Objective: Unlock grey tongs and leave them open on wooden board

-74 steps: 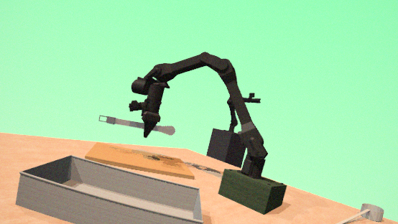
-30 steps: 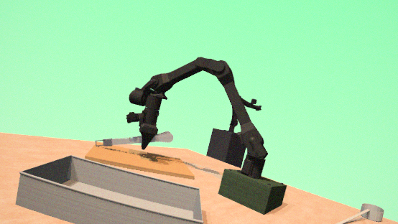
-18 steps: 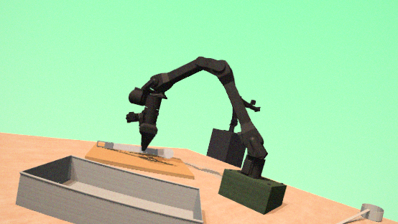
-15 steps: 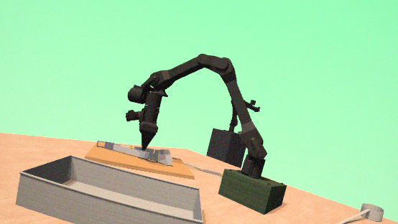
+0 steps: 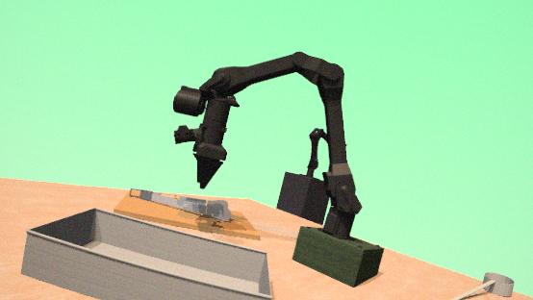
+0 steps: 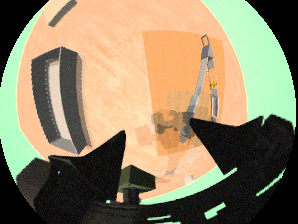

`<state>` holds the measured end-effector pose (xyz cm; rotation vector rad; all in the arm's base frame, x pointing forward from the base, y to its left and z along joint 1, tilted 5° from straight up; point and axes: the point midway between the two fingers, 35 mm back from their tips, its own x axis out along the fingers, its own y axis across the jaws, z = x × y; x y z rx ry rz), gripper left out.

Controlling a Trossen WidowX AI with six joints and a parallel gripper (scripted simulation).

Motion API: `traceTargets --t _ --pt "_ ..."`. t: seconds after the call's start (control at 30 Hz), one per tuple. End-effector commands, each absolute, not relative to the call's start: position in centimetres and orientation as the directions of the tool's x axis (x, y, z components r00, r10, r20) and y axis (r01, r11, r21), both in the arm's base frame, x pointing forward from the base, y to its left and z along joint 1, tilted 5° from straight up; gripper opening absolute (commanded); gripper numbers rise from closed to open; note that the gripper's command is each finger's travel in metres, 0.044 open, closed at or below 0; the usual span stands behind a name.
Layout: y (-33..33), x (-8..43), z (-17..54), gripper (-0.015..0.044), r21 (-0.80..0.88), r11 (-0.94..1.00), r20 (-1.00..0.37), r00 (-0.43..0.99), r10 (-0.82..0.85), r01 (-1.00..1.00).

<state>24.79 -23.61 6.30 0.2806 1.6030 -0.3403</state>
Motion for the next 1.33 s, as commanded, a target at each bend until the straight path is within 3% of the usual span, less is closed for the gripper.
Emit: traceTargets --t 0.0,0.13,1.3 --pt "-23.5 25.1 8.5 0.044 -0.054 0.923 -0.998 -0.049 -0.038 0.381" --pt "-23.2 25.3 11.3 0.044 -0.054 0.928 -0.998 -0.045 -0.04 0.369" --pt "-23.2 25.3 11.3 0.044 -0.054 0.928 -0.998 -0.045 -0.04 0.369"
